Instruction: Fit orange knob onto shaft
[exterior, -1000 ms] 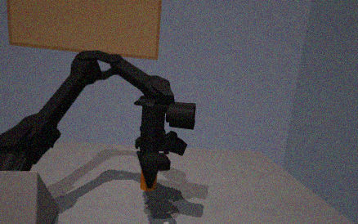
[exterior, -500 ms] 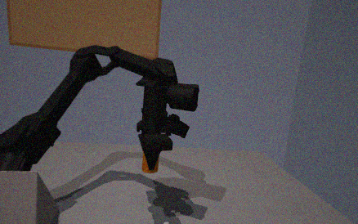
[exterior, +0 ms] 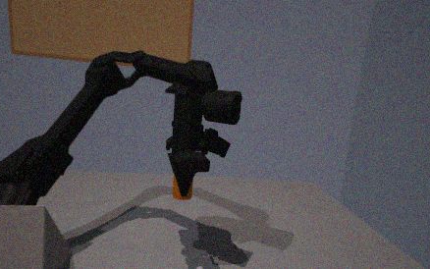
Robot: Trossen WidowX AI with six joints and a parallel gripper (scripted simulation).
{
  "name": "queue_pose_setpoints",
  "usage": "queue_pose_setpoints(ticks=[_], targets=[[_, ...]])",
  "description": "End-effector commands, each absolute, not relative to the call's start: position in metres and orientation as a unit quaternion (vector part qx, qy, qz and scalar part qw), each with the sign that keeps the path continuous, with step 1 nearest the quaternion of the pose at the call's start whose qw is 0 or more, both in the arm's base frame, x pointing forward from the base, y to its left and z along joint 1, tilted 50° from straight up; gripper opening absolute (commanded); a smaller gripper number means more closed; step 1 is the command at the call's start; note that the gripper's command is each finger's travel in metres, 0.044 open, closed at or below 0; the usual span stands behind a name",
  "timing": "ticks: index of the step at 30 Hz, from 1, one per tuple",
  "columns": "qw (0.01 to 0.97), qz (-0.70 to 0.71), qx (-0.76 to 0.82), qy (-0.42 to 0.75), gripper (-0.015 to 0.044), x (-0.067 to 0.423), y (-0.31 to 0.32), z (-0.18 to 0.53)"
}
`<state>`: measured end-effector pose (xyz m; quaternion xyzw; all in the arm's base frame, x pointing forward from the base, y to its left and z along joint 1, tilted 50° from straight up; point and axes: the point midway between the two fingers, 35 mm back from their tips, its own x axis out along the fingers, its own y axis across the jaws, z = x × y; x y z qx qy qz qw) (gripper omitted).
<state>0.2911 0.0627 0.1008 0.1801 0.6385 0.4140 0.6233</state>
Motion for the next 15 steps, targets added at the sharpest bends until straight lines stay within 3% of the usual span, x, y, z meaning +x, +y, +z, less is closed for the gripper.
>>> queue_pose_setpoints(ticks=[1, 15], targets=[[0.627, 0.409, 0.181, 0.638, 0.0, 0.298, 0.056, 0.092], [0.628, 0.411, 0.178, 0.637, 0.0, 0.317, 0.045, 0.054]])
